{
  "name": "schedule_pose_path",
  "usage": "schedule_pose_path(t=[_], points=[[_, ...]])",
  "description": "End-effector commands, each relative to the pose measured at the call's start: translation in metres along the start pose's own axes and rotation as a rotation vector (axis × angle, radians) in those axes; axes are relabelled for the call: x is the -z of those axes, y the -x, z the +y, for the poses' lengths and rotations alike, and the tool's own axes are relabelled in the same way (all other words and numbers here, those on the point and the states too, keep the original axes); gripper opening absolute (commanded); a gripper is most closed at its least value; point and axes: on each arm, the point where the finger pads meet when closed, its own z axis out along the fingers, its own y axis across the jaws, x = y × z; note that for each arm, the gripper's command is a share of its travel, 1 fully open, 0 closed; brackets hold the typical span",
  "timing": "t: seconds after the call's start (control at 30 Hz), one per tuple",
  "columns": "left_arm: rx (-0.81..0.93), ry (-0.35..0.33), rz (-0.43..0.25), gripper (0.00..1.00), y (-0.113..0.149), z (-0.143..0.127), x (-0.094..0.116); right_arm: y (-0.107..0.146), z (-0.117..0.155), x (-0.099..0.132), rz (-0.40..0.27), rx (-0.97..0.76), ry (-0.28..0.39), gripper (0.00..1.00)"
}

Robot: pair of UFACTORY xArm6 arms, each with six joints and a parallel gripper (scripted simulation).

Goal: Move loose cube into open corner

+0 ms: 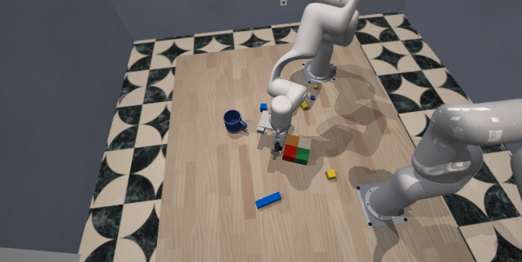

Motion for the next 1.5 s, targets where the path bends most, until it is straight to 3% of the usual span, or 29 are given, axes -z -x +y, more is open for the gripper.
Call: schedule_pose_path(t=[0.0, 0.4, 1.47], points=[[0.000, 0.000, 0.002, 1.00, 0.000, 0.000, 0.001, 0.000, -0.001, -0.010, 0.001, 0.000, -0.002, 0.50], [0.000, 0.000, 0.002, 1.00, 0.000, 0.000, 0.001, 0.000, -0.001, -0.028, 0.001, 0.000, -0.002, 0.50], [0.000, 0.000, 0.002, 1.00, 0.000, 0.000, 0.001, 0.001, -0.001, -0.030, 0.001, 0.000, -0.002, 0.50]])
